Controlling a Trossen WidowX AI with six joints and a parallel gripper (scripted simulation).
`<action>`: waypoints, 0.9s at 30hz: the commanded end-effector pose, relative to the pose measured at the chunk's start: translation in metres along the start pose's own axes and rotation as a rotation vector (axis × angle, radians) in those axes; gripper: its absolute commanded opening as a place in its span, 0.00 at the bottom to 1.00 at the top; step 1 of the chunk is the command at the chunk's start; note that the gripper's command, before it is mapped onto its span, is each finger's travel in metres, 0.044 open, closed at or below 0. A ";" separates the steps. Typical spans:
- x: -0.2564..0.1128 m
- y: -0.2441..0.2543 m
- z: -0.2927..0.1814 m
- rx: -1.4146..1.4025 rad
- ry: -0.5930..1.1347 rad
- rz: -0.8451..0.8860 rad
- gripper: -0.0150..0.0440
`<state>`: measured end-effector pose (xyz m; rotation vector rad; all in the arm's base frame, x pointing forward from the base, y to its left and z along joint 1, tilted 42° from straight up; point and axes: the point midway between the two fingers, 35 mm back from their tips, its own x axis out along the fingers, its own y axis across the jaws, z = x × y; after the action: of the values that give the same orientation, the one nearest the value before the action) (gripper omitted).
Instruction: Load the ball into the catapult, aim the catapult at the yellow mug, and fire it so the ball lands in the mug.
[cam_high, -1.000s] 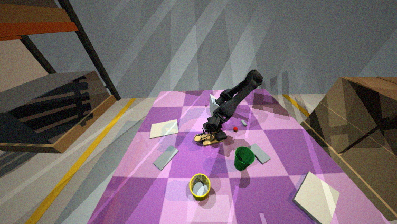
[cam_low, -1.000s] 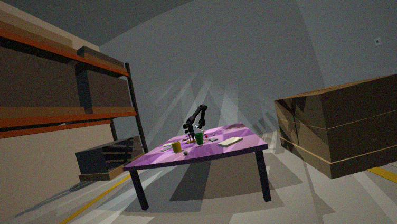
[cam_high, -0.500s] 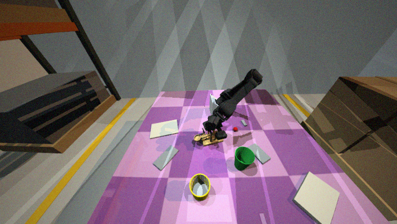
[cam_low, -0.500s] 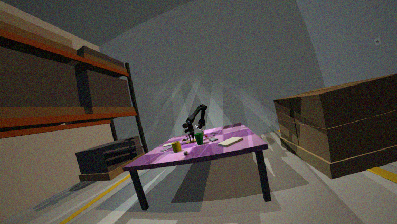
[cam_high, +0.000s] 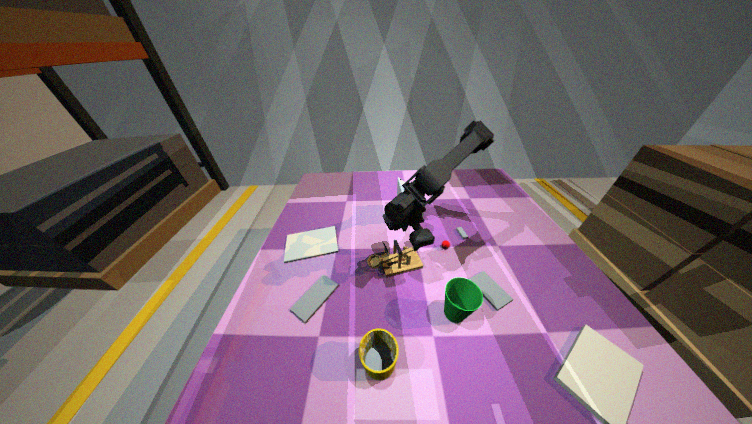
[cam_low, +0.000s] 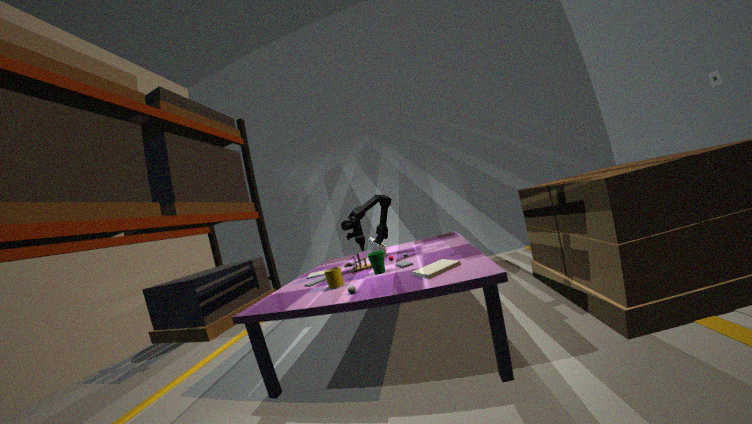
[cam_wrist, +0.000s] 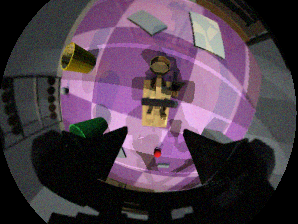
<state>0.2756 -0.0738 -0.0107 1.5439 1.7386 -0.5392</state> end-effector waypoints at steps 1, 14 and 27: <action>0.000 0.000 0.001 -0.087 0.002 0.002 1.00; -0.001 -0.001 0.000 -0.536 0.002 0.002 1.00; -0.002 -0.001 -0.001 -0.984 0.002 0.002 1.00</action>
<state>0.2746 -0.0745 -0.0099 0.8963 1.6323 0.2381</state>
